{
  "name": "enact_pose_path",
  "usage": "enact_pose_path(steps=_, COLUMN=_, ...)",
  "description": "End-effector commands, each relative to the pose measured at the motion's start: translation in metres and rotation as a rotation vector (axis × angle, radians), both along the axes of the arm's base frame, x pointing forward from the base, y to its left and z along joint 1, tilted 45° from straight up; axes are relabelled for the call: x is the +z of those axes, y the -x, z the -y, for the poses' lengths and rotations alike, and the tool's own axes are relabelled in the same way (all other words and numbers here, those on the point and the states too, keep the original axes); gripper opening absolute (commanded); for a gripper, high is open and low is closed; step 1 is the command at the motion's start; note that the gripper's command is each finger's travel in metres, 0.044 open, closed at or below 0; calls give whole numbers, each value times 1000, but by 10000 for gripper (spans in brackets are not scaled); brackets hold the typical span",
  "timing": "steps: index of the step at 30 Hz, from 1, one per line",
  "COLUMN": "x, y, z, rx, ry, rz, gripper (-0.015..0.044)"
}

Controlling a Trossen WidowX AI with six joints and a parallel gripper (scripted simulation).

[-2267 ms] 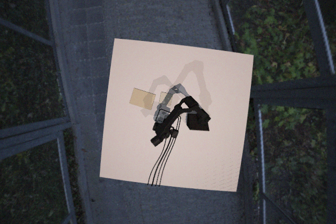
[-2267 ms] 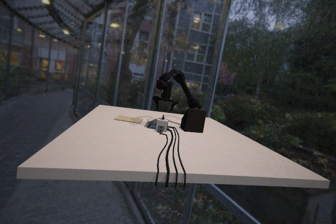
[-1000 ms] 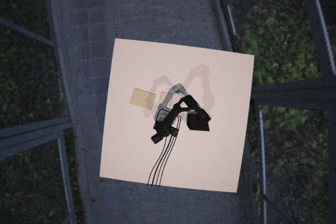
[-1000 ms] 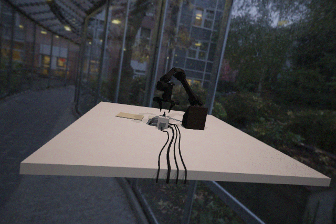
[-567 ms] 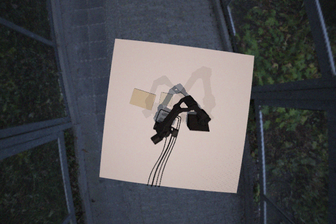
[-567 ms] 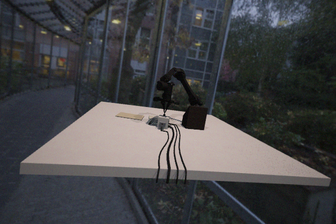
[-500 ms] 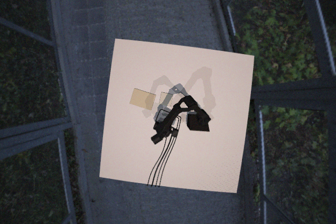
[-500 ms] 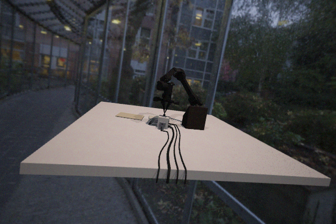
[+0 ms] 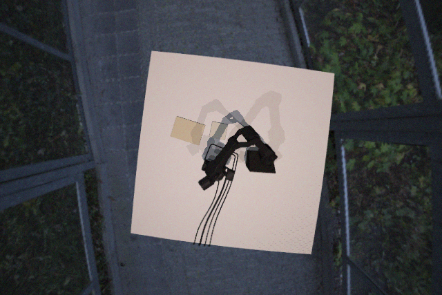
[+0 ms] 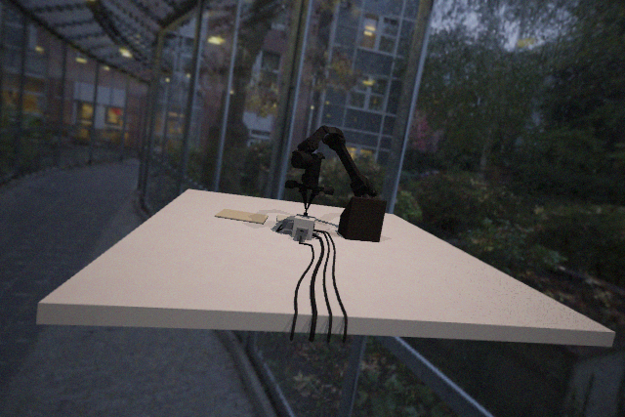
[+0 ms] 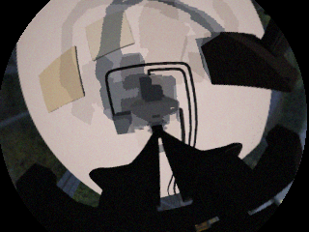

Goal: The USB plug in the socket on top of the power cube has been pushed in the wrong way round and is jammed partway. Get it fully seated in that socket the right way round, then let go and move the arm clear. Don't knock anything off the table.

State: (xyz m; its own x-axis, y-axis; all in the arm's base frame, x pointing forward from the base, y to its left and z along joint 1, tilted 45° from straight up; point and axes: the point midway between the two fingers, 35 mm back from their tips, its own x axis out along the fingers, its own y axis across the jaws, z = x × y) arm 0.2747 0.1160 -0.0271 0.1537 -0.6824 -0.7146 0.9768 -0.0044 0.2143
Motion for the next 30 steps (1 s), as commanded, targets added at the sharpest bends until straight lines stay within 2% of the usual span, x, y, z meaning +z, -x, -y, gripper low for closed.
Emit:
enact_pose_path(steps=1, x=2, y=0, z=-2, rx=-1, ry=-1, rz=1, gripper=0)
enact_pose_path(steps=30, x=16, y=3, z=-15, rx=-1, ry=-2, rz=1, gripper=0)
